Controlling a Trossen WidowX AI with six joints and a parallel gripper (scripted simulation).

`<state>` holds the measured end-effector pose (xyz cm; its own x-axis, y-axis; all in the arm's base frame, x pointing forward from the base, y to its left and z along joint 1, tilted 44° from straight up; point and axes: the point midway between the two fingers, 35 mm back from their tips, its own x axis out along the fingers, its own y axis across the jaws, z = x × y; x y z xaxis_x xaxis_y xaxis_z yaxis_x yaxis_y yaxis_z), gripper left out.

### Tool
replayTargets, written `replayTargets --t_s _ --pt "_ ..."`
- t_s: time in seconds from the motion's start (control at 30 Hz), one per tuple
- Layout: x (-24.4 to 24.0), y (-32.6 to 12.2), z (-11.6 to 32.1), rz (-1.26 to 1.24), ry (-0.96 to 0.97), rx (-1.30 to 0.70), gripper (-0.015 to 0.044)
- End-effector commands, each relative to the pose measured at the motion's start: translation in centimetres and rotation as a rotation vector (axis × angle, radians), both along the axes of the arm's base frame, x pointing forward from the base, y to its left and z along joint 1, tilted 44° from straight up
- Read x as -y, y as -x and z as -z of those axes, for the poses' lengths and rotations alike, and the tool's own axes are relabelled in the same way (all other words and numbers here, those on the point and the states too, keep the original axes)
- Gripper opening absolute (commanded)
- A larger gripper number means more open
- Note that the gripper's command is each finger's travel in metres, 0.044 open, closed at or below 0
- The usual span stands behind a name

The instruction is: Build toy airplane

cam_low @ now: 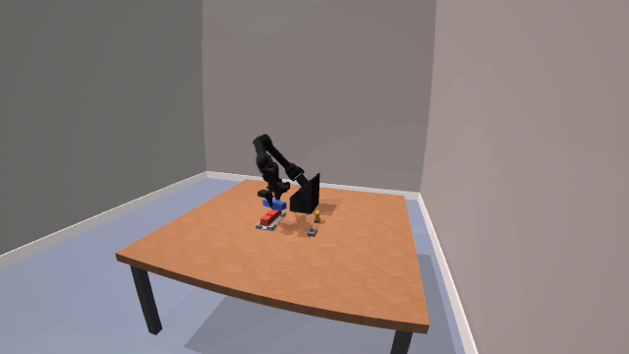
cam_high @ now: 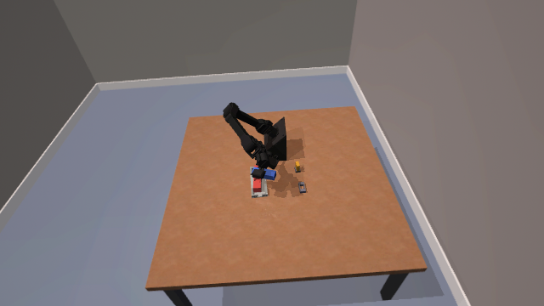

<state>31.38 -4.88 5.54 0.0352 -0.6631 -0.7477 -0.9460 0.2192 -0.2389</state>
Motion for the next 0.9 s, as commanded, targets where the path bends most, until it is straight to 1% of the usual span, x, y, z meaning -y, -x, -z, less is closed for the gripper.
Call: replayTargets --t_s 0.0,0.5,0.73,0.77,0.87 --pt "1.0 0.7 -0.5 -0.054 0.013 -0.049 0.0" --pt "4.2 2.9 -2.0 -0.222 0.043 -0.214 0.0" --pt "4.2 2.9 -2.0 -0.222 0.043 -0.214 0.0184" --pt "4.2 2.9 -2.0 -0.222 0.043 -0.214 0.0197" --pt "4.2 2.9 -2.0 -0.222 0.043 -0.214 0.0197"
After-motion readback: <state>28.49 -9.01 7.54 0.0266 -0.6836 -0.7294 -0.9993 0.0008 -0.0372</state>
